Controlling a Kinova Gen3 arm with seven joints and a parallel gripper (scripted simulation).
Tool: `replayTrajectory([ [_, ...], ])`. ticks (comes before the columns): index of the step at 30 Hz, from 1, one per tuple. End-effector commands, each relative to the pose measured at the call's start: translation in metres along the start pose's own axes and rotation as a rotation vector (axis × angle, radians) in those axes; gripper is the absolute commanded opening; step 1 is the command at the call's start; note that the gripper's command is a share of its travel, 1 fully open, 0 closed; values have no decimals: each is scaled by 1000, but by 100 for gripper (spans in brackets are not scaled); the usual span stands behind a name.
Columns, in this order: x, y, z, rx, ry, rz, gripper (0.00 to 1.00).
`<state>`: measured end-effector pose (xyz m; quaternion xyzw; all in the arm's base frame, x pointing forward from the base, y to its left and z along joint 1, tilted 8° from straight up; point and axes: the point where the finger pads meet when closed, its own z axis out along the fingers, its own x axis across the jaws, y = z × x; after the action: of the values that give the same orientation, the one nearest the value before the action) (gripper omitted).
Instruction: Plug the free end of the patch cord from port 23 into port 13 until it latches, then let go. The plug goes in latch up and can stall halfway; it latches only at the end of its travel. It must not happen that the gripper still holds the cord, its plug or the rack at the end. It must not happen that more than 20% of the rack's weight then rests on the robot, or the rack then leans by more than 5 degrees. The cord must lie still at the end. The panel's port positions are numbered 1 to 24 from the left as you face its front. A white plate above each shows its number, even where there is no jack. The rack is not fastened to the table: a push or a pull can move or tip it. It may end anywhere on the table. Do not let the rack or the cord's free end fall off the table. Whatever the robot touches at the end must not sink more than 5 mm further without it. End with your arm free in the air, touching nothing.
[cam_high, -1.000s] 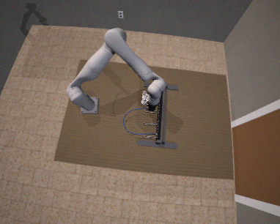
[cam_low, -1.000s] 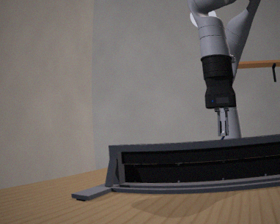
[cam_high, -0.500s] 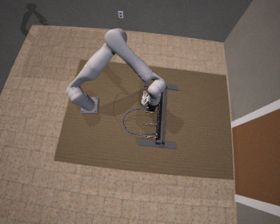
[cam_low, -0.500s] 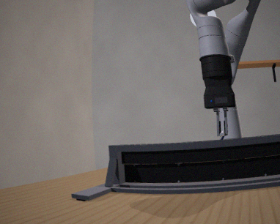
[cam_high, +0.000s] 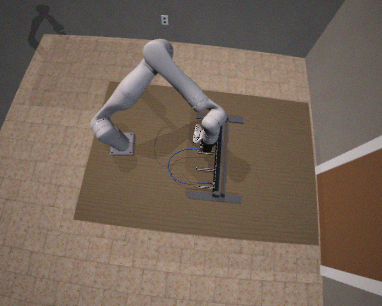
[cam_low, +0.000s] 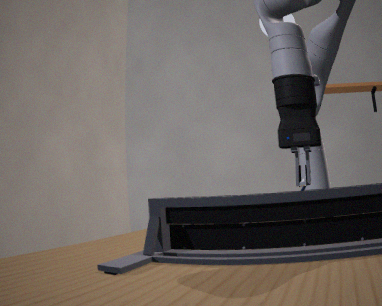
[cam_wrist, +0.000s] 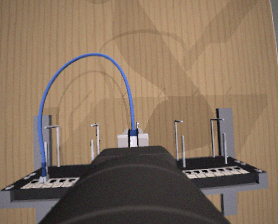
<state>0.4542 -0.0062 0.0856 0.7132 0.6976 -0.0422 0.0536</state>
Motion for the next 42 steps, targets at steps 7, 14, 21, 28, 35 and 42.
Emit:
replayTrajectory([
  [7, 0, 0, -1, -2, 0, 0, 0],
  [14, 0, 0, -1, -2, 0, 0, 0],
  [21, 0, 0, -1, -2, 0, 0, 0],
  [28, 0, 0, -1, -2, 0, 0, 0],
  [35, 0, 1, 0, -2, 0, 1, 0],
  [42, 0, 5, 3, -1, 1, 2, 0],
])
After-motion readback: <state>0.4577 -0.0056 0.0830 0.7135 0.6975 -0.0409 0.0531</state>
